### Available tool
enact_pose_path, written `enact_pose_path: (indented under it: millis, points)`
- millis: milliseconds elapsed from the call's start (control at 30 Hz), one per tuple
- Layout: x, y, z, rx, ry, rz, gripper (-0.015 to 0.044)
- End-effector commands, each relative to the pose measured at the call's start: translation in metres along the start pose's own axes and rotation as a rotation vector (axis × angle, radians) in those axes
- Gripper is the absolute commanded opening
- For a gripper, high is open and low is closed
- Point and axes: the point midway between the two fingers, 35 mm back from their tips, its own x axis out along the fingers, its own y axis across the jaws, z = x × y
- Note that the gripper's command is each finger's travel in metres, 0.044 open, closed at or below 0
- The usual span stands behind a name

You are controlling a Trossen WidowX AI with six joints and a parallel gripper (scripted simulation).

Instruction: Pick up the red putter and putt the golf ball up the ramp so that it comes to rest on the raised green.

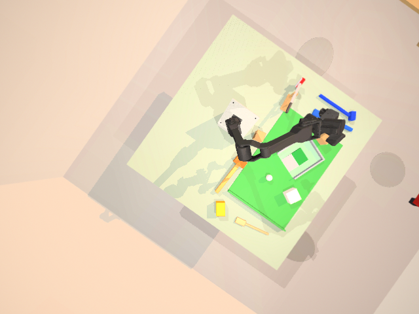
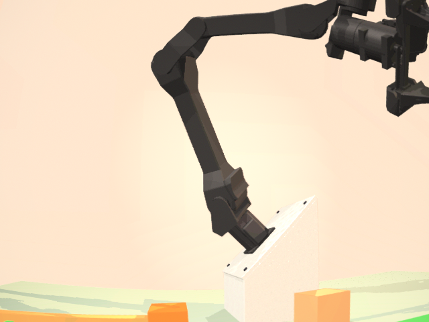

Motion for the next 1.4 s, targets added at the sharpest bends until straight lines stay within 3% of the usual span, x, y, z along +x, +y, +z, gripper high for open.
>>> enact_pose_path:
  millis: [0, 433, 1367]
  points:
    - [0.030, 0.064, 0.025, -0.060, 0.049, 0.221, 0.0440]
    - [0.063, 0.248, 0.023, -0.218, 0.443, 0.777, 0.0440]
    - [0.090, 0.281, 0.000, -0.220, 0.452, 0.782, 0.0440]
